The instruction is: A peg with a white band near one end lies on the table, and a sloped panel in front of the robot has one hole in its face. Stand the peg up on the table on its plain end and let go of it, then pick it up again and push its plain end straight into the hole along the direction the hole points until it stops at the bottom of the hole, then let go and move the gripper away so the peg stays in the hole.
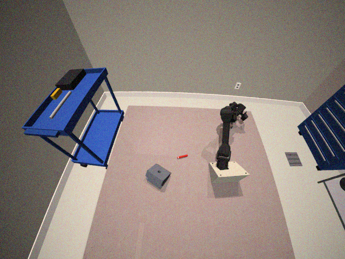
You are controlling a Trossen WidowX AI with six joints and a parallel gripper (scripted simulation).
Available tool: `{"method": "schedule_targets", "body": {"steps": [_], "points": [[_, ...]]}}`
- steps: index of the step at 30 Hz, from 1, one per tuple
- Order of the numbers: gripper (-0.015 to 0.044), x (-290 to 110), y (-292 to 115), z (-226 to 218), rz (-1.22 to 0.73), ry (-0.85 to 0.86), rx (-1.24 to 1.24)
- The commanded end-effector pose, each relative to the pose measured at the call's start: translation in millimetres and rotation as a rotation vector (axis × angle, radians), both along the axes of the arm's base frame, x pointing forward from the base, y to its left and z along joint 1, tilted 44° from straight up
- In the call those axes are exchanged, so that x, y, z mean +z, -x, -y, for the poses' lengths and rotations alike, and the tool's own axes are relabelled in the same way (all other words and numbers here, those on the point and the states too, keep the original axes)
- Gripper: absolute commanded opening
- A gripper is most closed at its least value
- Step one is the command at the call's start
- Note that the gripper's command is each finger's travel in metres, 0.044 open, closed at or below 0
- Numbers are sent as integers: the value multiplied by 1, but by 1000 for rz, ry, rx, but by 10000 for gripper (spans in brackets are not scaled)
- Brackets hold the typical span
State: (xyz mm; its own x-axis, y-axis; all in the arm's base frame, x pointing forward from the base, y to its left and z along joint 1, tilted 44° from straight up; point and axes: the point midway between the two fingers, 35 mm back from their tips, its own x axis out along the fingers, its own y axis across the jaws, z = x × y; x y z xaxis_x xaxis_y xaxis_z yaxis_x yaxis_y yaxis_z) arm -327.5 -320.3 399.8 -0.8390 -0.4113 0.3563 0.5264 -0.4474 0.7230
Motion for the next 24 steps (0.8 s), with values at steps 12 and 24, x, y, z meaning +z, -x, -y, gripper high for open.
{"method": "schedule_targets", "body": {"steps": [12, 24], "points": [[440, -2, -45, 41, 0, -111, 102], [440, -6, -119, 88, -28, -273, 255]]}}
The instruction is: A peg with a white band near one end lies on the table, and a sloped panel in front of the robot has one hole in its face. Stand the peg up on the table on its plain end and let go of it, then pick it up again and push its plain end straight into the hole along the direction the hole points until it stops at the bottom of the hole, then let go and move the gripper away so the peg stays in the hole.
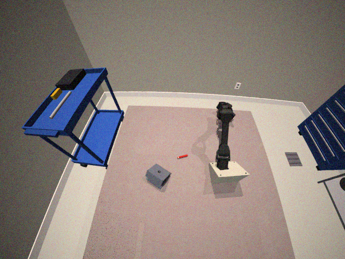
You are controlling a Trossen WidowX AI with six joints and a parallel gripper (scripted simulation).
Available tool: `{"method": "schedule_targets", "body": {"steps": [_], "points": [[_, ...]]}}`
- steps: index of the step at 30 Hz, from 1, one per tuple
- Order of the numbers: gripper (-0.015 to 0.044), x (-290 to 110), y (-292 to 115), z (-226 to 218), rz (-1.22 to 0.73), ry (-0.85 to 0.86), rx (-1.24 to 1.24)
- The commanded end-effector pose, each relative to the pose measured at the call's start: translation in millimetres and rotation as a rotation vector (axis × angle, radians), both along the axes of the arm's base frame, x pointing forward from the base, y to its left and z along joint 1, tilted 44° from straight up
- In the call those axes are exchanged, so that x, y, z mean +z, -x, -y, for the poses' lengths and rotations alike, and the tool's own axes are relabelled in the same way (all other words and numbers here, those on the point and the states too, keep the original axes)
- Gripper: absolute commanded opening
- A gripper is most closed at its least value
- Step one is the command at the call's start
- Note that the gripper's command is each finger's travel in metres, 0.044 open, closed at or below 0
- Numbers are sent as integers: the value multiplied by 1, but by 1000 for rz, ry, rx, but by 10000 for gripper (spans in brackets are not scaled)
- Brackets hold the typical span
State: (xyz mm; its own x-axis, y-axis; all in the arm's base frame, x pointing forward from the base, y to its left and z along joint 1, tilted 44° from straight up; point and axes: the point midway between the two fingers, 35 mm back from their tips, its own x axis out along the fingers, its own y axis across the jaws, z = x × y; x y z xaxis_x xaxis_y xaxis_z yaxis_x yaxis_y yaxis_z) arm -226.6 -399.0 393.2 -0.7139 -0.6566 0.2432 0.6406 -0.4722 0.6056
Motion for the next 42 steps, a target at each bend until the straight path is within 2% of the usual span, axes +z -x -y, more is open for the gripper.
{"method": "schedule_targets", "body": {"steps": [1, 23, 36, 42], "points": [[440, 0, -25, 12, -17, -52, 46], [440, -16, -181, 51, -156, -338, 358], [440, -32, -277, 44, -283, -498, 557], [440, -25, -319, 29, -338, -499, 647]]}}
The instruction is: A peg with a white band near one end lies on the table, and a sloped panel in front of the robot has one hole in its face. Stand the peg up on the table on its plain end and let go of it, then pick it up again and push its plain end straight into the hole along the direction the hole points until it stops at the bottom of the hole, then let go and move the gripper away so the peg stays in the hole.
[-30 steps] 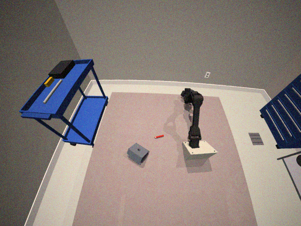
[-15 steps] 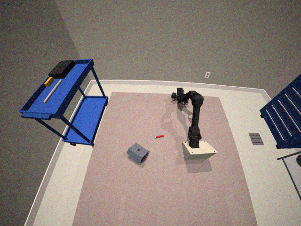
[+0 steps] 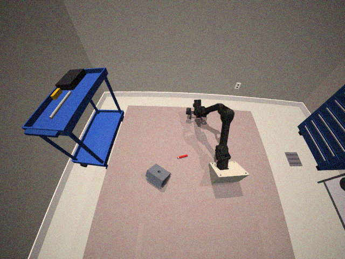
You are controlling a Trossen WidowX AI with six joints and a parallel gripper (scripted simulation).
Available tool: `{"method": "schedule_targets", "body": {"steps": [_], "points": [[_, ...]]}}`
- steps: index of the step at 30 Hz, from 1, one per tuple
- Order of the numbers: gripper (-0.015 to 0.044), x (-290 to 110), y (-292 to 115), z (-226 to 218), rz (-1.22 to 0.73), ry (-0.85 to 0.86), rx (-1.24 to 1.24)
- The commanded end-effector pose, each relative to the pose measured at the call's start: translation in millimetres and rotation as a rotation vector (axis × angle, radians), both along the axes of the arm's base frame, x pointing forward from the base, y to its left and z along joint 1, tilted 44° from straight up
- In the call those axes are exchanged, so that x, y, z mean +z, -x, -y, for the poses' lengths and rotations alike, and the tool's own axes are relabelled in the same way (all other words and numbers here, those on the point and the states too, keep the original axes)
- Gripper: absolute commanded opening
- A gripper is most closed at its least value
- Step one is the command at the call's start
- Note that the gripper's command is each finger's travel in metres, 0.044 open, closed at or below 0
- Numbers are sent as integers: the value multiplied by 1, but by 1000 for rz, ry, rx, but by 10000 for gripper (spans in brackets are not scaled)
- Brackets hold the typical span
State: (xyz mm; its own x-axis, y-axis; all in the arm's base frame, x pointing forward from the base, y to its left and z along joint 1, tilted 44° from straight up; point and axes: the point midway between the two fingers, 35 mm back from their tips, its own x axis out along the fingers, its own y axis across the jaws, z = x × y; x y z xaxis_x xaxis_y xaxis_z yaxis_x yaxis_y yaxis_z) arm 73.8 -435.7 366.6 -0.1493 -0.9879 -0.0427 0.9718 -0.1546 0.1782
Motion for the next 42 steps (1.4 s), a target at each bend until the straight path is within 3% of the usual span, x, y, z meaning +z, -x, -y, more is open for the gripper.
{"method": "schedule_targets", "body": {"steps": [1, 24, 42], "points": [[440, -1, -25, -9, -29, -23, 56], [440, -101, -164, -77, -329, -363, 404], [440, -179, -221, -164, -709, -589, 601]]}}
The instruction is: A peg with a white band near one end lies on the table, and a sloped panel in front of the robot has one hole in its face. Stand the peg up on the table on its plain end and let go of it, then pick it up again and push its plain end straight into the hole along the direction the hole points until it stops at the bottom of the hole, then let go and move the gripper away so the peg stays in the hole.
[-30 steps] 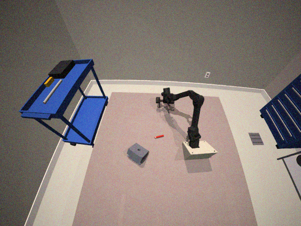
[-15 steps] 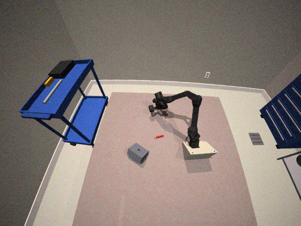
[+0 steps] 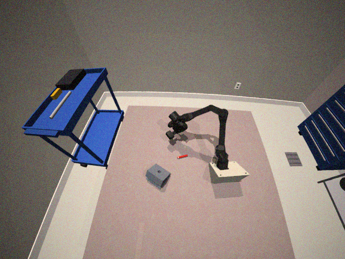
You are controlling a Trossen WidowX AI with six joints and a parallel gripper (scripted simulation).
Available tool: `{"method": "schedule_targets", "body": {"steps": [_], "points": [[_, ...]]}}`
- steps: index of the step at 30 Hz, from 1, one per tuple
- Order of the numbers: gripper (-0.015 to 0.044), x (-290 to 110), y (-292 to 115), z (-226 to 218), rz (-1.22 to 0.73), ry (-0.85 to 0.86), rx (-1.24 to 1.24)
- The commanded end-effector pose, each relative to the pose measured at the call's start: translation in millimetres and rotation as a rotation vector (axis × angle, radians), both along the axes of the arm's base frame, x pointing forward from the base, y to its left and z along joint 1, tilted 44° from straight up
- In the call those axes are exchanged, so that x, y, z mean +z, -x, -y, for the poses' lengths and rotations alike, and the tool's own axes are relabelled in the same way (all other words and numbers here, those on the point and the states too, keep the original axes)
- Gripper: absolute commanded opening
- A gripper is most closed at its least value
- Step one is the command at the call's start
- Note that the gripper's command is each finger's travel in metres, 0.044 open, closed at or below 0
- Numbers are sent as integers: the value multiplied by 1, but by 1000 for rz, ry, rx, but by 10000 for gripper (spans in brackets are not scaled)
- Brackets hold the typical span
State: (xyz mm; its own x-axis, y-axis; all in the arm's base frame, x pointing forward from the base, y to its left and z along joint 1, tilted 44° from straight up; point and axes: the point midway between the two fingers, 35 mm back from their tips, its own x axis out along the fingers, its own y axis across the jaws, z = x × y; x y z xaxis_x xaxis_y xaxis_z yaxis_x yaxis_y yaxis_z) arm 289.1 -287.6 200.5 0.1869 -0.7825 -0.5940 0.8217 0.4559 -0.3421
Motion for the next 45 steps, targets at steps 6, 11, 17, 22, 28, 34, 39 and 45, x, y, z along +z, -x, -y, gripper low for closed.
{"method": "schedule_targets", "body": {"steps": [6, 11, 17, 22, 28, 34, 39, 45], "points": [[440, -37, -14, -51, -242, -63, 145], [440, -53, -17, -80, -379, -85, 231], [440, -70, -15, -113, -548, -97, 335], [440, -81, -11, -139, -691, -94, 422], [440, -90, -3, -168, -865, -76, 525], [440, -95, 4, -187, -996, -52, 600], [440, -95, 4, -187, -996, -52, 600], [440, -101, 3, -181, -996, -53, 601]]}}
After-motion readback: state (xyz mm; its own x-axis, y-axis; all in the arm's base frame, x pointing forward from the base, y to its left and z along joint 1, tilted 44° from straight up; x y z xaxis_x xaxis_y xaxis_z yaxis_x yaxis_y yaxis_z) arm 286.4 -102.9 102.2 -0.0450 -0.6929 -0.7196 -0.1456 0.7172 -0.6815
